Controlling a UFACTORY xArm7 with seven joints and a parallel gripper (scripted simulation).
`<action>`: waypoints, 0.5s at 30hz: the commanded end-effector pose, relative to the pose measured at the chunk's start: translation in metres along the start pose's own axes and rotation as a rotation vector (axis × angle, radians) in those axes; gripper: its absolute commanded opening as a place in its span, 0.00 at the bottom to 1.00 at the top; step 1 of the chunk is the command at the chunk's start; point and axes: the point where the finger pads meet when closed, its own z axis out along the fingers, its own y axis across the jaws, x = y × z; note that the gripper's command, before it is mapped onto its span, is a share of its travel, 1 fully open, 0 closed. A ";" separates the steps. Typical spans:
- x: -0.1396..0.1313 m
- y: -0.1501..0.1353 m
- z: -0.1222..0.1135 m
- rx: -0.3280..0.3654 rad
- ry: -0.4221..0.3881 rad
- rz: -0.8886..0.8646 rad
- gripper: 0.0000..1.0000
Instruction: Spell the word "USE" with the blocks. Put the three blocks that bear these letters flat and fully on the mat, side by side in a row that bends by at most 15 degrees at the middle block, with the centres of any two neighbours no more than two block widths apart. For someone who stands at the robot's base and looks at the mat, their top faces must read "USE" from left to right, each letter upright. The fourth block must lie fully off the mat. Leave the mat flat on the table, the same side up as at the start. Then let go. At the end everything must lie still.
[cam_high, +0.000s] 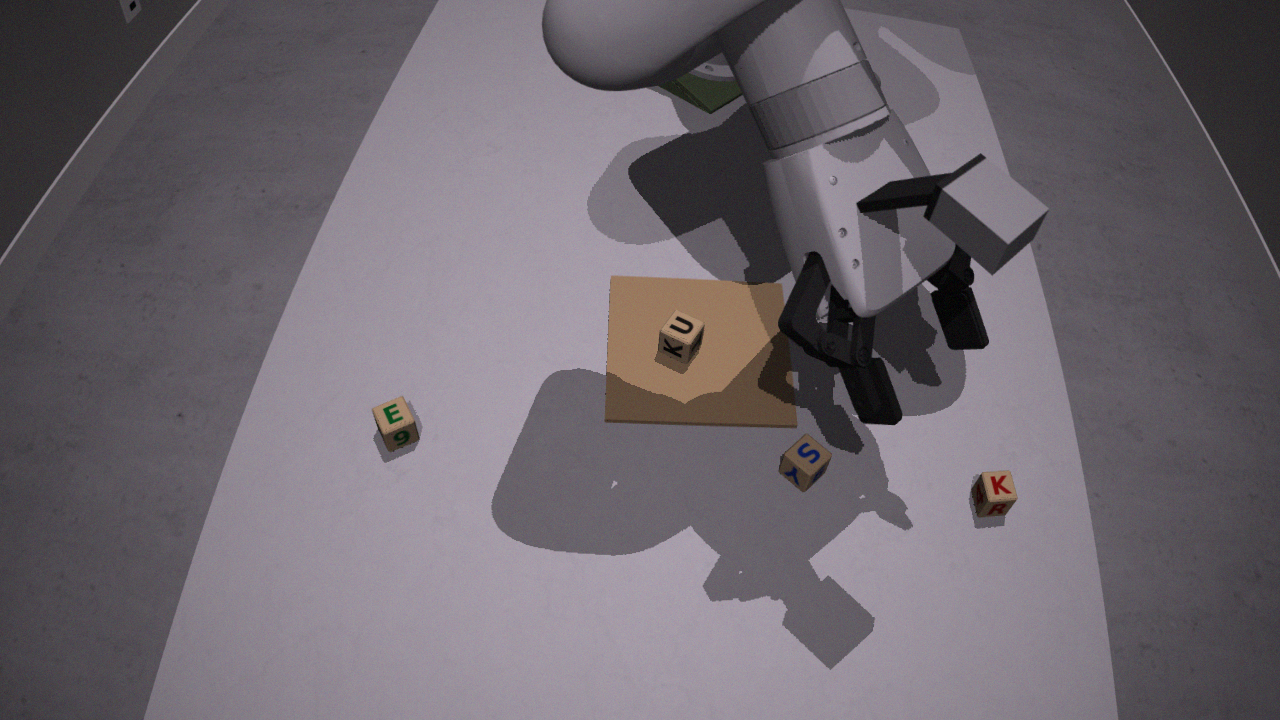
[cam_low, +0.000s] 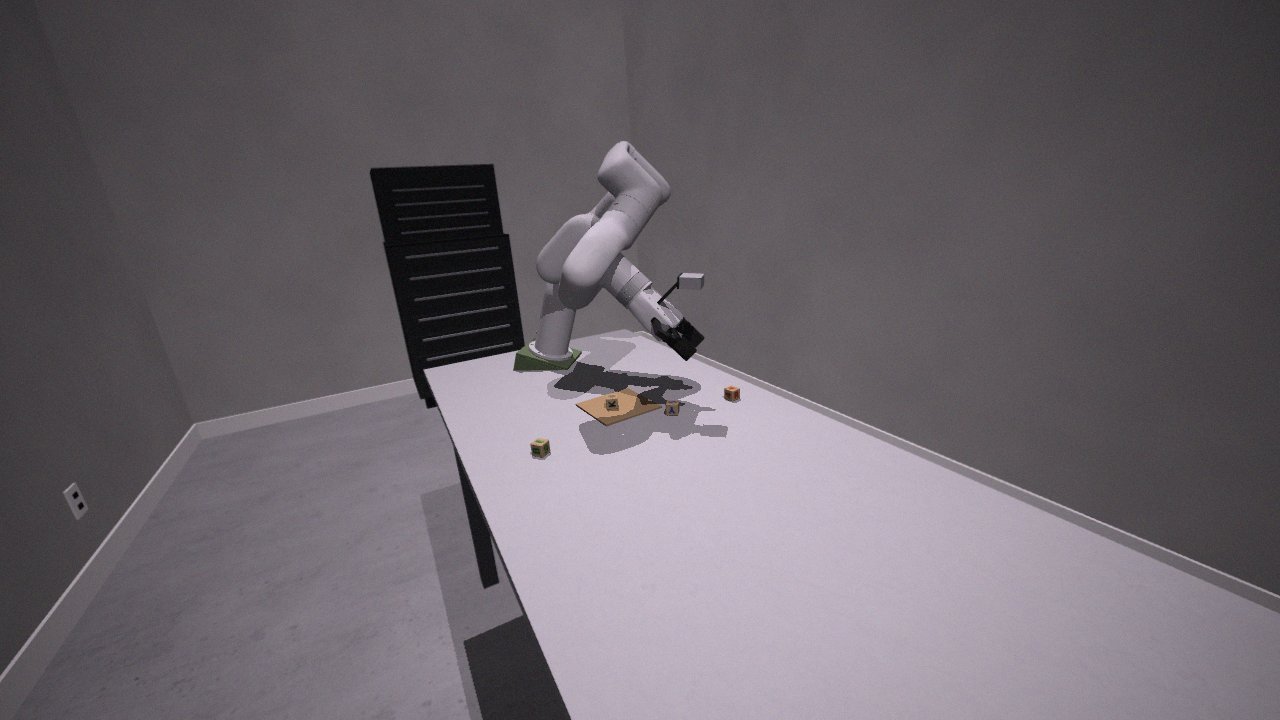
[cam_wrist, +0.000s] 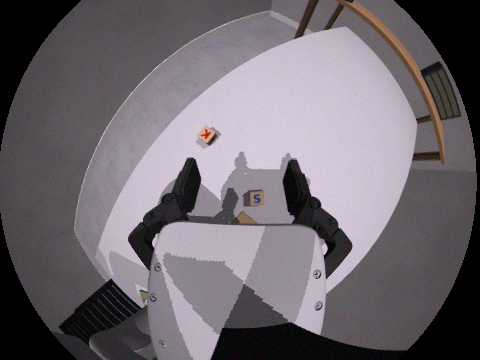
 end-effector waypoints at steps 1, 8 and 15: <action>-0.018 0.020 -0.021 0.016 0.014 0.003 1.00; -0.027 0.028 -0.031 0.018 0.017 0.011 1.00; -0.027 0.028 -0.031 0.018 0.017 0.011 1.00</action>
